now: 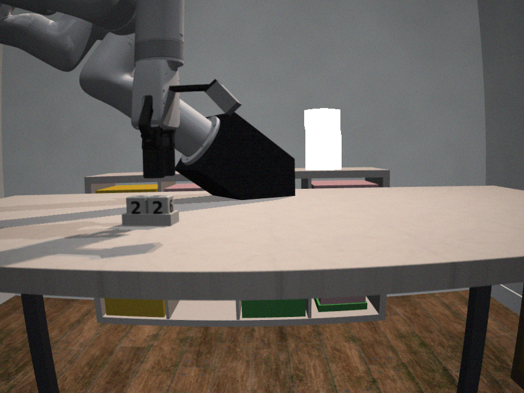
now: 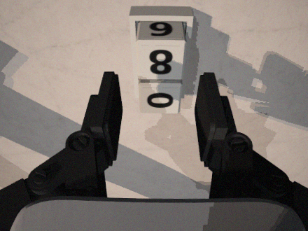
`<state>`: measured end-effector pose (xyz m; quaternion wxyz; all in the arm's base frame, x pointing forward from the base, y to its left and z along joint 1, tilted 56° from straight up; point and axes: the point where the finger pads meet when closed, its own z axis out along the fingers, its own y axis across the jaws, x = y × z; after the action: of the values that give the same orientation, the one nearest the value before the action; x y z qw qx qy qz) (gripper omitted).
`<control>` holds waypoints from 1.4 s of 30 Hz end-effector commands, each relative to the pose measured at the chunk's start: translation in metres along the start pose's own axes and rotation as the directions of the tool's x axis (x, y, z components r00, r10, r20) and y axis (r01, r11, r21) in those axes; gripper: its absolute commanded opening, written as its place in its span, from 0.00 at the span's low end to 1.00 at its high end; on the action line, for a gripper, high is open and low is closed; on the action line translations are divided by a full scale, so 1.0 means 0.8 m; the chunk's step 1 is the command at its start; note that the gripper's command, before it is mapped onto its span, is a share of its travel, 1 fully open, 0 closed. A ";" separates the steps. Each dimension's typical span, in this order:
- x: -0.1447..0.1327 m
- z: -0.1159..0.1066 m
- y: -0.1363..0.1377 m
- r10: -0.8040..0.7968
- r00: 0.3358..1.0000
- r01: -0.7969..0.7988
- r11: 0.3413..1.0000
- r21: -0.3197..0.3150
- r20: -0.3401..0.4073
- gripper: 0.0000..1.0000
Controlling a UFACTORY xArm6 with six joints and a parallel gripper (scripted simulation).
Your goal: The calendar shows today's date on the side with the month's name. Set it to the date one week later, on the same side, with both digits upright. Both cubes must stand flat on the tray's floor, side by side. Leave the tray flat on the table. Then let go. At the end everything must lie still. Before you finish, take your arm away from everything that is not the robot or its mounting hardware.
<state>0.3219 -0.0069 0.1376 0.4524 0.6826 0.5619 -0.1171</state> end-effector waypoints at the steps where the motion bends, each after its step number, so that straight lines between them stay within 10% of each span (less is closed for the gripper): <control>1: 0.001 0.007 0.001 0.001 1.000 -0.001 1.000 -0.002 -0.002 0.49; 42: 0.000 0.025 0.002 0.001 1.000 -0.001 1.000 -0.002 -0.002 0.49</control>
<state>0.3297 -0.0226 0.1262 0.4524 0.6826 0.5619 -0.1169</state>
